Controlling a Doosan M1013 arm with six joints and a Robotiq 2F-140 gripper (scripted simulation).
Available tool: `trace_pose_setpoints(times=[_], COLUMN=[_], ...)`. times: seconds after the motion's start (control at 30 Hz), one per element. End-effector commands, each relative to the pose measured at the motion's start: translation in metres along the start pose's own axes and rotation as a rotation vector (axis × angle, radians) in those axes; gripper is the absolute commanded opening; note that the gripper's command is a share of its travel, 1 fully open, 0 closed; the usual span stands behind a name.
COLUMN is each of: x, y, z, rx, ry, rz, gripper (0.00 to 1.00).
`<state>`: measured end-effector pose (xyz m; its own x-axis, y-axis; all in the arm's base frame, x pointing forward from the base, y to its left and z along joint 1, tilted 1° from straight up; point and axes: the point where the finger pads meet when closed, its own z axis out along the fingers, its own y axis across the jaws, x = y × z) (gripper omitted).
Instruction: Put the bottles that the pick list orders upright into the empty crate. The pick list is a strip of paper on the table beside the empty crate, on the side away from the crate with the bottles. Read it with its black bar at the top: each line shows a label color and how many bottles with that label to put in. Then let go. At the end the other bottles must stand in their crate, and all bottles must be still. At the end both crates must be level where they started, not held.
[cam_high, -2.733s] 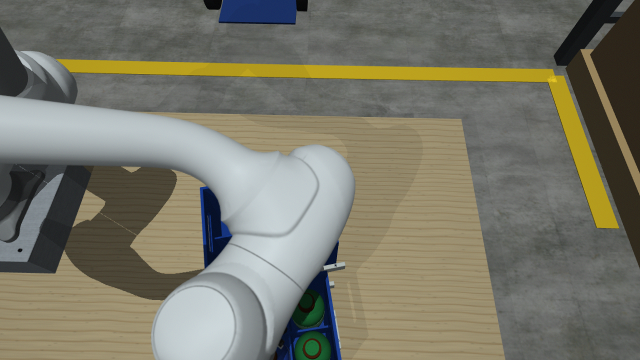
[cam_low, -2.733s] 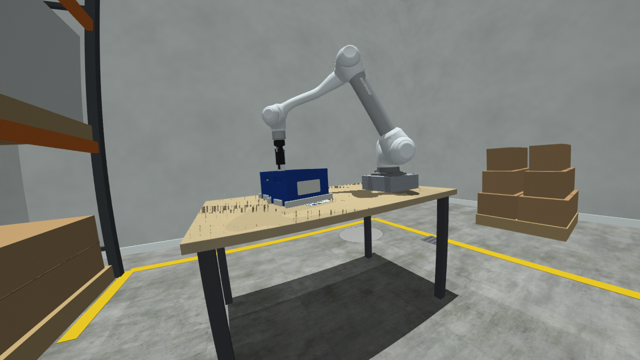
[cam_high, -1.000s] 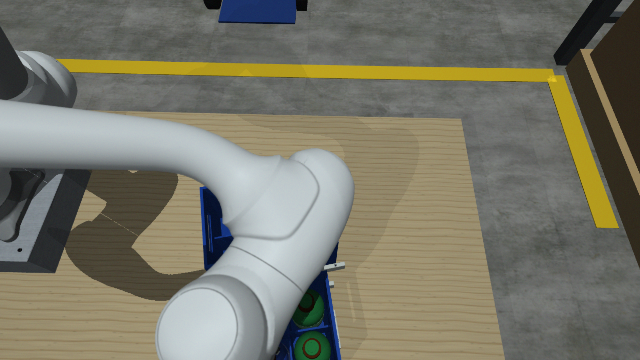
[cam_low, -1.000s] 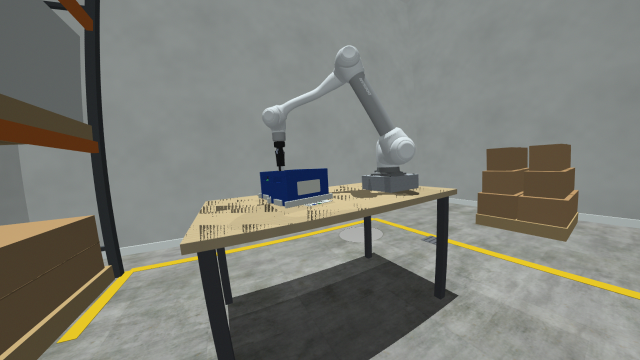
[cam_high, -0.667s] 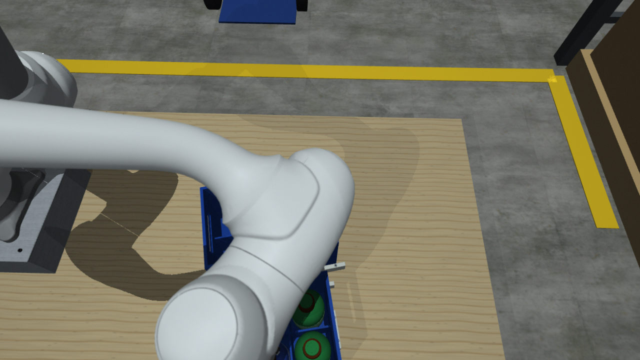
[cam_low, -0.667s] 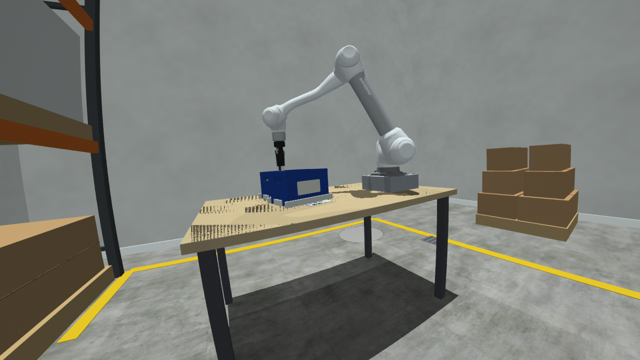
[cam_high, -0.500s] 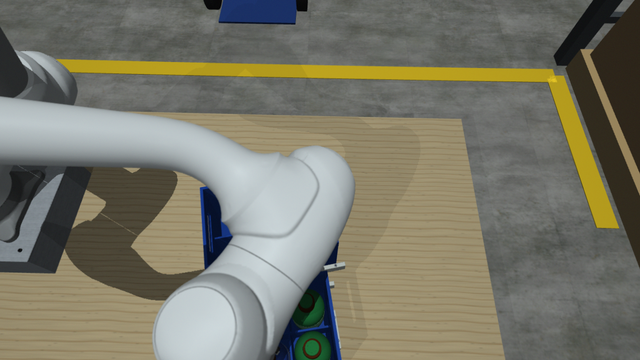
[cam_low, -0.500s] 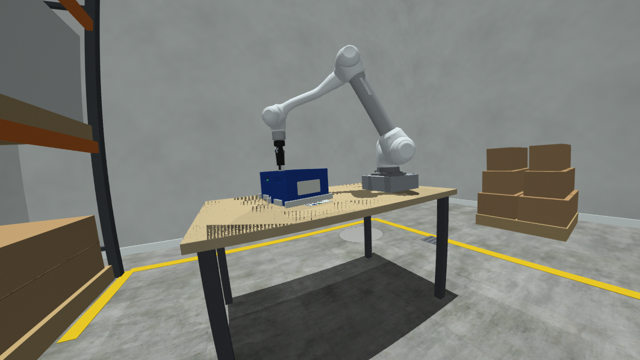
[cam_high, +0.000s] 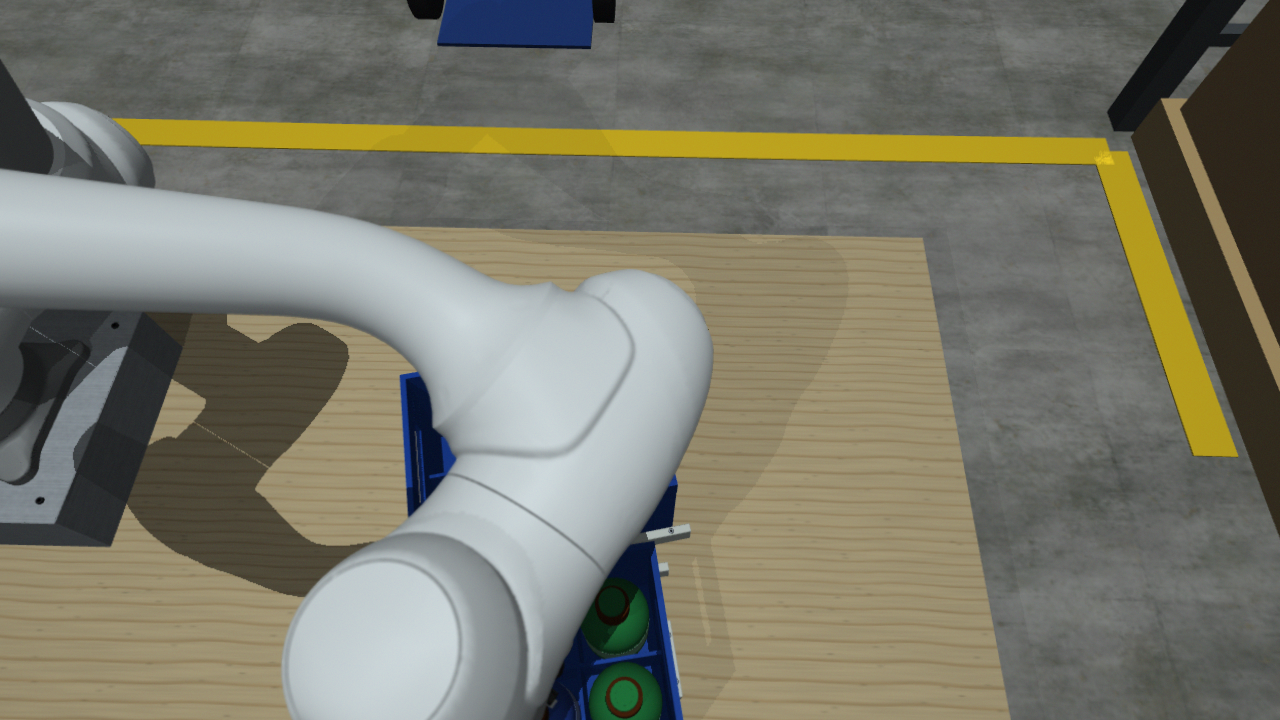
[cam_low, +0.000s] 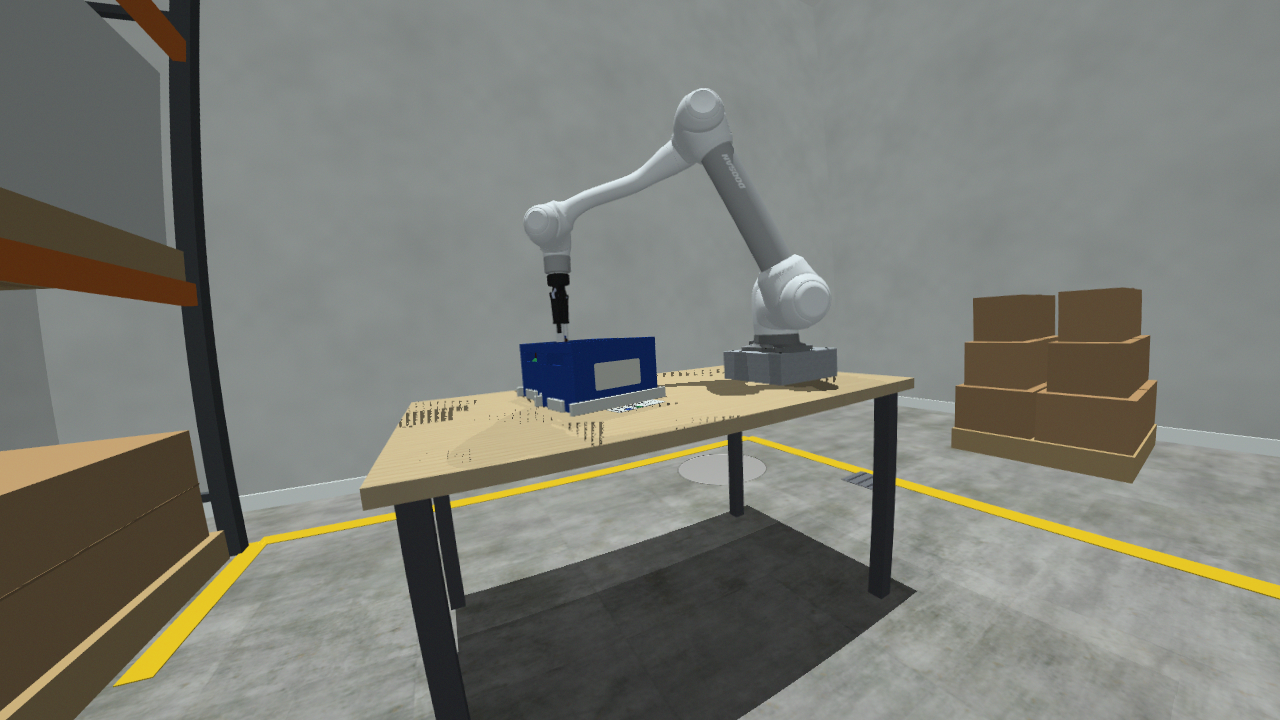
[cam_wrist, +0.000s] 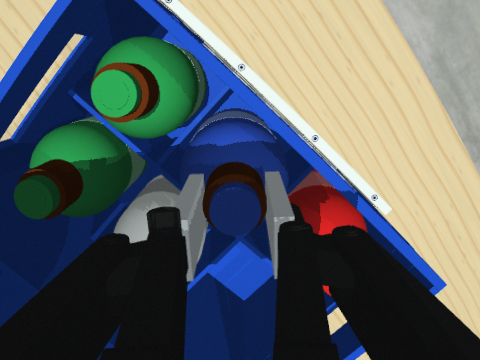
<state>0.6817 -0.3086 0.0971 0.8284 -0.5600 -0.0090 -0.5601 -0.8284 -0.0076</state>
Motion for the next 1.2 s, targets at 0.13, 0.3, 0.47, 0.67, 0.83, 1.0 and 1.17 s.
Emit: trace_pose_setpoints(times=[0.13,0.3,0.47,0.67,0.83,1.0,1.17], x=[0.000,0.000,0.000,0.000,0.000,0.000,0.000], y=[0.000,0.000,0.000,0.000,0.000,0.000,0.000], z=[-0.009,-0.017,-0.025,-0.032,-0.040,-0.049,-0.054], rx=[0.000,0.000,0.000,0.000,0.000,0.000,0.000], ry=[0.000,0.000,0.000,0.000,0.000,0.000,0.000], rz=[0.000,0.000,0.000,0.000,0.000,0.000,0.000], gripper=[0.00,0.00,0.00,0.00,0.00,0.00,0.00])
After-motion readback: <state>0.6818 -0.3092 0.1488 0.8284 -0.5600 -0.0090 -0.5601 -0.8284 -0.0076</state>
